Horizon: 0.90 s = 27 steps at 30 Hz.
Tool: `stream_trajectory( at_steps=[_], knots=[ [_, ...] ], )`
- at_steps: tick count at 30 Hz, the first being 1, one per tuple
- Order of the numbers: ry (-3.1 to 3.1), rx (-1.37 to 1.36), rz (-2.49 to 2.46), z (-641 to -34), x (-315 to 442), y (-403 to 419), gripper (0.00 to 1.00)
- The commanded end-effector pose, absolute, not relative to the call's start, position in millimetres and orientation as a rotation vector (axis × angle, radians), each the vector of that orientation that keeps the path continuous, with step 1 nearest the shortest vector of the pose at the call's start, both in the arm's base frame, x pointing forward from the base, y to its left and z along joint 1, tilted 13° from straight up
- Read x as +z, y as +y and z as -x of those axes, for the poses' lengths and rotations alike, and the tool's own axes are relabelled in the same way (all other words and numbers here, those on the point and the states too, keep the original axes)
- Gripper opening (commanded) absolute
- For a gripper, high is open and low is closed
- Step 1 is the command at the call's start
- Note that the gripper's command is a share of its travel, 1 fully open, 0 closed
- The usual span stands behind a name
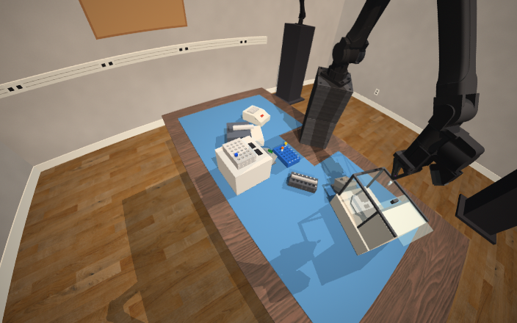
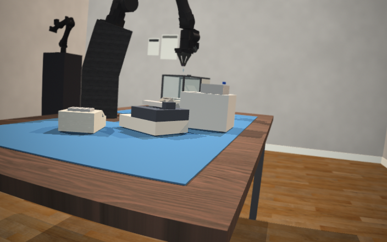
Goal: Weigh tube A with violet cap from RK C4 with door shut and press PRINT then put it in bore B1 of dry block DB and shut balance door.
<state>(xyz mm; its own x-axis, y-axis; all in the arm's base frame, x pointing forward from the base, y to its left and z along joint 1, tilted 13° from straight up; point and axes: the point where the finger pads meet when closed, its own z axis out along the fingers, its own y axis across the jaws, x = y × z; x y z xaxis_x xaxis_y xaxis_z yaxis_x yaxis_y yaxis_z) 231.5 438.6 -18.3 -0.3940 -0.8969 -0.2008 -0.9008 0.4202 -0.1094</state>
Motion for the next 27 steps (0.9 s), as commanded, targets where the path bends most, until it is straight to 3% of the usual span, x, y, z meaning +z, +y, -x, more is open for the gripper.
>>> stream_trajectory(
  at_steps=[1, 27],
  knots=[
    [2.437, 0.047, 1.552, -228.8, -10.8, 444.1, 0.09],
    [2.434, 0.046, 1.556, -234.4, -9.6, 446.8, 0.09]
  ],
)
